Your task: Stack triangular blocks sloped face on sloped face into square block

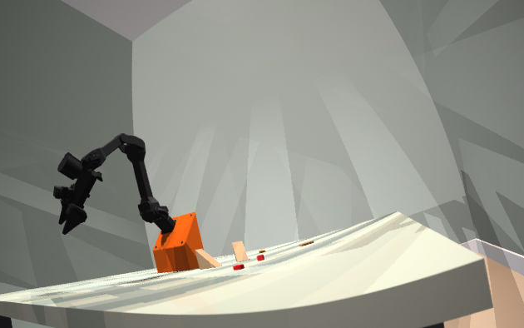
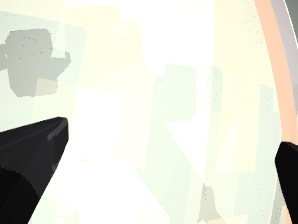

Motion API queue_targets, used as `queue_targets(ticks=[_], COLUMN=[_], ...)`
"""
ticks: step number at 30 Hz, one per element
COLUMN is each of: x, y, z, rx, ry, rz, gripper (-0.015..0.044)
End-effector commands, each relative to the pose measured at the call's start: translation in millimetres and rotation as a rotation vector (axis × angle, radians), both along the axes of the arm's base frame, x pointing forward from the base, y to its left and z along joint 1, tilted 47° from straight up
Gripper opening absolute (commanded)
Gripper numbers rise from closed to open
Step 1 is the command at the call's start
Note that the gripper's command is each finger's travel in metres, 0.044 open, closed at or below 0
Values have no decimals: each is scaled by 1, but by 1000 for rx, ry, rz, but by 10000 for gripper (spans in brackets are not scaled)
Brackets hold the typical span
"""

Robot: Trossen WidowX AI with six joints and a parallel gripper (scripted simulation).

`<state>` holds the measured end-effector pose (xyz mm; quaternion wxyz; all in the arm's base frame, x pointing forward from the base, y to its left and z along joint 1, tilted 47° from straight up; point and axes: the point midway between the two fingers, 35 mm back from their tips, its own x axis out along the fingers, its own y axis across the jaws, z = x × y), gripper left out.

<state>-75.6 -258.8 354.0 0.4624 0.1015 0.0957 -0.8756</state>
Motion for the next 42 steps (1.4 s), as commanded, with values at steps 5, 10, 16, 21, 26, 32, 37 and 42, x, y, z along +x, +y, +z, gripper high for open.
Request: queue_targets(ticks=[5, 10, 16, 21, 26, 32, 37, 42], x=[94, 159, 236, 291, 336, 363, 364, 350], y=[-49, -54, -29, 6, 61, 137, 199, 252], z=[-74, -122, -185, -231, -280, -333, -373, -406], rx=[175, 285, 428, 464, 463, 399, 301, 179], ry=[-103, -110, -22, 23, 97, 196, 265, 309], rz=[202, 286, 401, 462, 540, 659, 789, 944], gripper=[440, 440, 440, 440, 440, 440, 440, 440])
